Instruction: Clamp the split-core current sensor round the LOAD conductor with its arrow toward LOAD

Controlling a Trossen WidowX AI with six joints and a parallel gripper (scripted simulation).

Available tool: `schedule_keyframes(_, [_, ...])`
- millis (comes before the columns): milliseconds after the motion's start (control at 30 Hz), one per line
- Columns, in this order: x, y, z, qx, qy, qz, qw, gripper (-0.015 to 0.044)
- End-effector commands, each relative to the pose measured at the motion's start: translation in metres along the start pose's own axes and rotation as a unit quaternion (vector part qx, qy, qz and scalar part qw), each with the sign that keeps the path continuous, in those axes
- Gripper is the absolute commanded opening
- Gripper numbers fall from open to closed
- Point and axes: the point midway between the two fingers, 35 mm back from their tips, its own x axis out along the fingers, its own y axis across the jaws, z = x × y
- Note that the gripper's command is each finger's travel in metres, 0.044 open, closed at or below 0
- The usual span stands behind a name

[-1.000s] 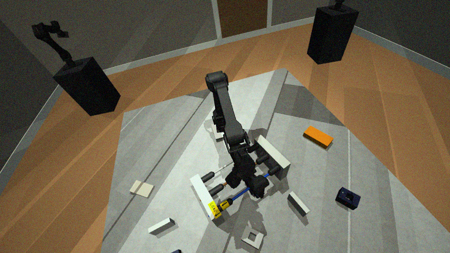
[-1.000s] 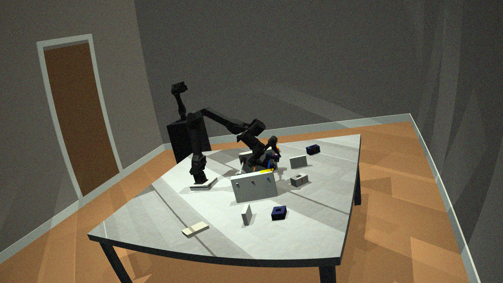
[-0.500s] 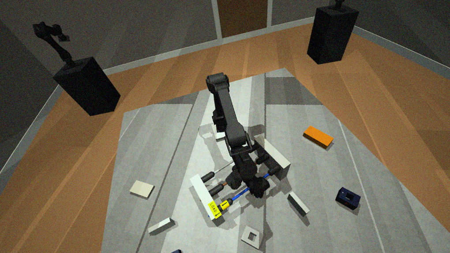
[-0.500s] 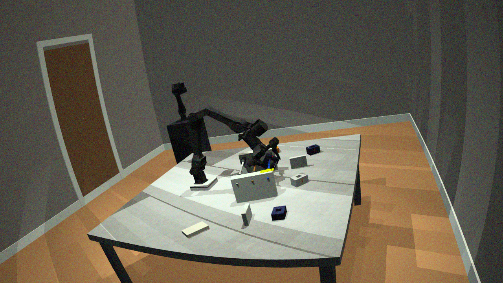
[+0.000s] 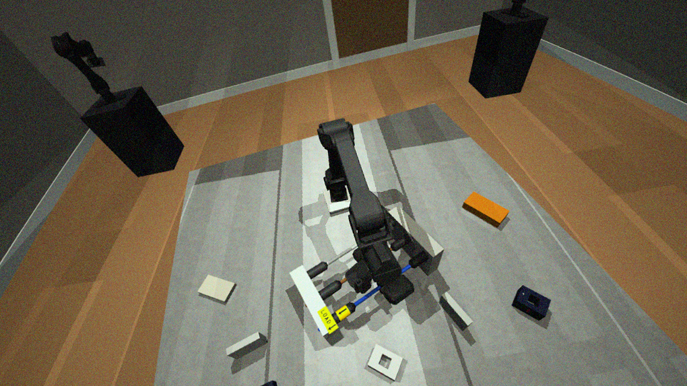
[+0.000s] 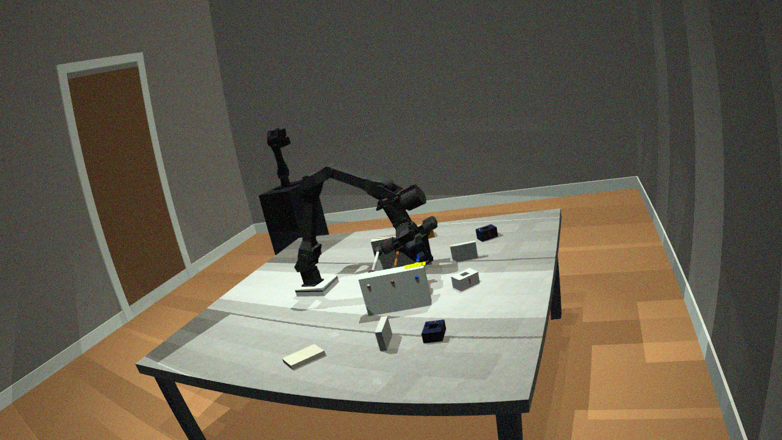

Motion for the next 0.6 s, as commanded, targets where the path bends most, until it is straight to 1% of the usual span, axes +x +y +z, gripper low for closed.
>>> schedule_keyframes(0, [-0.0011, 0.0014, 0.0001, 0.0, 0.0, 0.006, 1.0, 0.0])
schedule_keyframes(233, [-0.0007, 0.0014, 0.0002, 0.001, 0.0, -0.007, 1.0, 0.0])
schedule_keyframes(567, [0.0003, -0.0019, 0.0001, 0.002, -0.002, -0.121, 0.993, 0.0])
